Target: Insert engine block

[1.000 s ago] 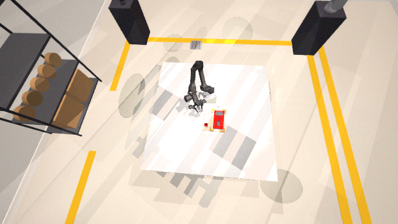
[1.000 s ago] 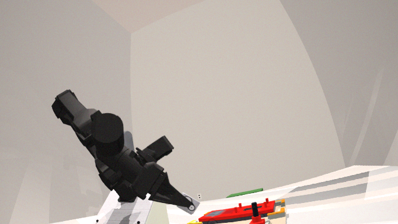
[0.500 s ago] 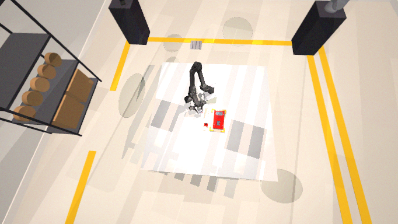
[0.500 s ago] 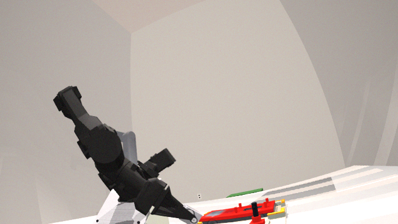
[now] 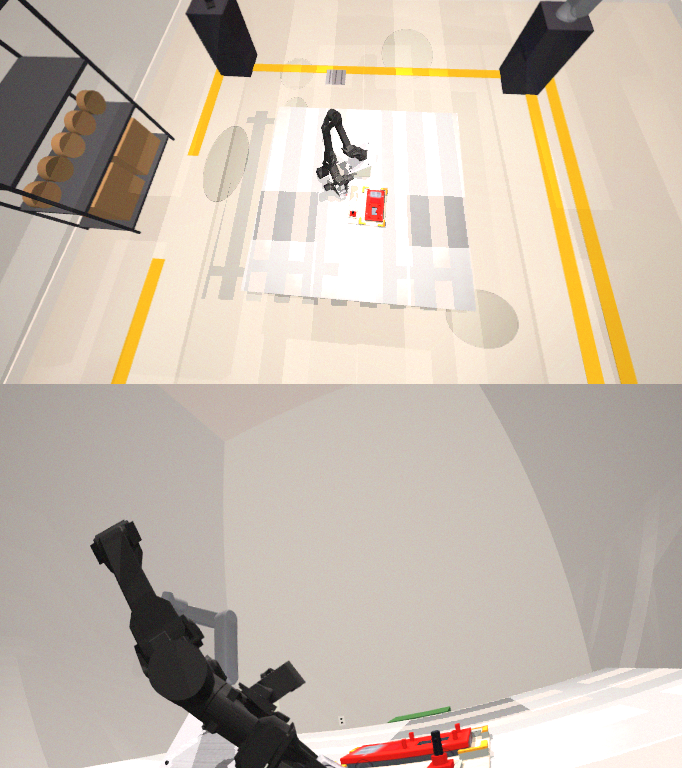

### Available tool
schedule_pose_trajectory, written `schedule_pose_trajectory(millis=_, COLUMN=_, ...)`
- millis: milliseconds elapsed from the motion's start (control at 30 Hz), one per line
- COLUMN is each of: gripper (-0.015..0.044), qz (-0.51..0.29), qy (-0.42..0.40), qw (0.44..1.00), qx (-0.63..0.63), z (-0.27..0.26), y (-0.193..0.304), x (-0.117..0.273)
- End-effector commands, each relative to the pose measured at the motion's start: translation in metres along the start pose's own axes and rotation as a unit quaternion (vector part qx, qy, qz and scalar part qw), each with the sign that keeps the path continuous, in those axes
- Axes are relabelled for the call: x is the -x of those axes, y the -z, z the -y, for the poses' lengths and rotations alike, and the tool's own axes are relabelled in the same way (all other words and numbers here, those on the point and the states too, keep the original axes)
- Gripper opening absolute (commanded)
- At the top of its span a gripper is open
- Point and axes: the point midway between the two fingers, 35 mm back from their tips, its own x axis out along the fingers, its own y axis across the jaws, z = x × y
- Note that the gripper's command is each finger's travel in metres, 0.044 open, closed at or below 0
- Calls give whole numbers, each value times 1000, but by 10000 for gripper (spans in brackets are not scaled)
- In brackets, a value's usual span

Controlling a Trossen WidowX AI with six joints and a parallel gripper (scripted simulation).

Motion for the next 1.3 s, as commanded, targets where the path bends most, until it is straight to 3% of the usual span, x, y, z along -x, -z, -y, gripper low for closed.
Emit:
schedule_pose_trajectory(millis=0, gripper=0, qz=3, qy=-4, qw=1000, qx=1, z=-4, y=6, x=-6)
schedule_pose_trajectory(millis=400, gripper=0, qz=3, qy=-4, qw=1000, qx=1, z=-3, y=16, x=-15)
schedule_pose_trajectory(millis=967, gripper=440, qz=12, qy=-2, qw=1000, qx=2, z=-1, y=12, x=-14)
schedule_pose_trajectory(millis=1267, gripper=440, qz=6, qy=-3, qw=1000, qx=1, z=-1, y=11, x=-6)
